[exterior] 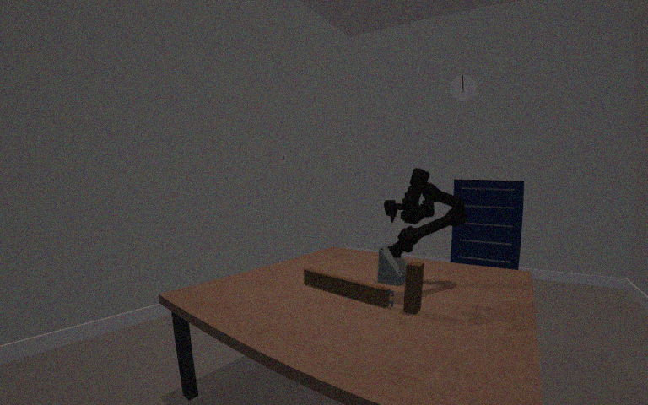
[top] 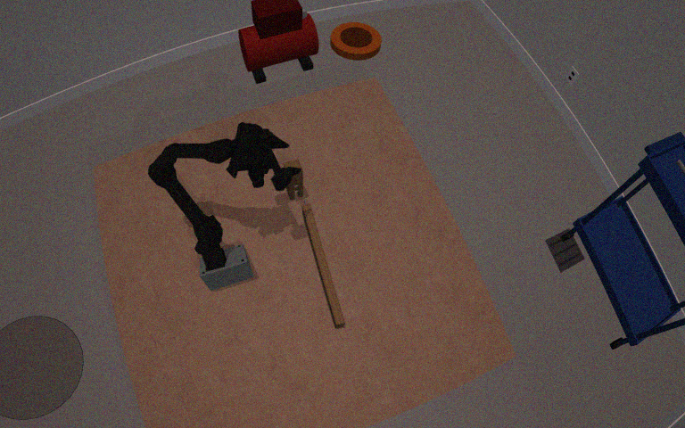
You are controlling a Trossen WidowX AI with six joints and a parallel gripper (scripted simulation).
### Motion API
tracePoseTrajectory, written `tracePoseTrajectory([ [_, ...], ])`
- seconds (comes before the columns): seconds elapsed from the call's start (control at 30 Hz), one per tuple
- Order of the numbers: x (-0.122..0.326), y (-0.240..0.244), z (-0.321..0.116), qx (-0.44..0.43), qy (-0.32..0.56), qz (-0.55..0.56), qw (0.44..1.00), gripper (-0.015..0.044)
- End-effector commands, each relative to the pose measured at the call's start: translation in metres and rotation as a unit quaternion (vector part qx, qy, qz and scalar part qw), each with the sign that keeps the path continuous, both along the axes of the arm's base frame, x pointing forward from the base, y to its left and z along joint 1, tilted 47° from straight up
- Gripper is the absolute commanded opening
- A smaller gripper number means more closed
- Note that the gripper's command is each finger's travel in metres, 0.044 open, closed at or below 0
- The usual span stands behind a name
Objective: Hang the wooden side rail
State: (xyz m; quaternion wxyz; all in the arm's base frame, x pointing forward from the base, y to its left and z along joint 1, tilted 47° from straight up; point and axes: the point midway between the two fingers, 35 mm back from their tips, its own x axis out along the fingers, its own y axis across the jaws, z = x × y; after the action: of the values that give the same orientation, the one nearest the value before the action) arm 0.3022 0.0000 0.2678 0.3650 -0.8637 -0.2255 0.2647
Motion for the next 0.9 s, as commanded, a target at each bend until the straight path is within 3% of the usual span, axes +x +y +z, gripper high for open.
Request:
tracePoseTrajectory([
  [0.0,-0.008,0.034,-0.035,-0.004,-0.001,0.073,0.997,0.044],
  [0.37,-0.06,0.11,-0.117,-0.007,-0.008,0.245,0.97,0.044],
  [0.87,-0.064,0.113,-0.12,-0.007,-0.008,0.252,0.968,0.044],
])
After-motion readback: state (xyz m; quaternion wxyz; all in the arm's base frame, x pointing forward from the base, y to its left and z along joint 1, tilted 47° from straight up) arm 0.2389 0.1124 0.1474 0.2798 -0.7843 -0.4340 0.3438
